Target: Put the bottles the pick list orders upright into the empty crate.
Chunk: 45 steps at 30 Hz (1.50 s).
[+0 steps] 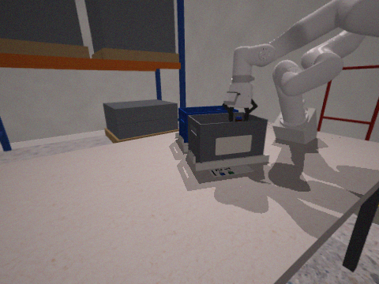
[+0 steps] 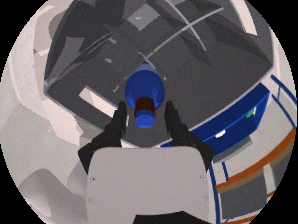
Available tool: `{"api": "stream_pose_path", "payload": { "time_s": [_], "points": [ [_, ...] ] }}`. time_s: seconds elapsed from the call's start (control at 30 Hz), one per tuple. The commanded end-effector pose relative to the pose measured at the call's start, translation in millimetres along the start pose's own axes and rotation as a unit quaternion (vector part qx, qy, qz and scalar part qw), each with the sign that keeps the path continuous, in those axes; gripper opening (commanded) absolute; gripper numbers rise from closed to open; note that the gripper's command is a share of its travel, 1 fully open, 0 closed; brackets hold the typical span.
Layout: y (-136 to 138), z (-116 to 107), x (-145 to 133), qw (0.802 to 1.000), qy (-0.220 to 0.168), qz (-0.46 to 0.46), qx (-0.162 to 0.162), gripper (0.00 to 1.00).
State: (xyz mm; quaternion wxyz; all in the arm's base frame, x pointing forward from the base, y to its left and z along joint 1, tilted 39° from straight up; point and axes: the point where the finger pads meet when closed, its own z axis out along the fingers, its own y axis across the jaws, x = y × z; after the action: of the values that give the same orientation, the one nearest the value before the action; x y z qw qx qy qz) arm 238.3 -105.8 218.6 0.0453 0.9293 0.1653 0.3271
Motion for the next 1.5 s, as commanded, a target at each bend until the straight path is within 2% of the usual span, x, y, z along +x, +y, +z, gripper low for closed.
{"api": "stream_pose_path", "payload": {
  "time_s": [0.0, 0.4, 1.47],
  "points": [
    [1, -1, 1, 1.000, 0.001, -0.001, -0.001, 0.65],
    [1, -1, 1, 1.000, 0.001, -0.001, -0.001, 0.65],
    [0, -75, 1, 1.000, 0.000, -0.001, -0.001, 0.65]
  ]
}}
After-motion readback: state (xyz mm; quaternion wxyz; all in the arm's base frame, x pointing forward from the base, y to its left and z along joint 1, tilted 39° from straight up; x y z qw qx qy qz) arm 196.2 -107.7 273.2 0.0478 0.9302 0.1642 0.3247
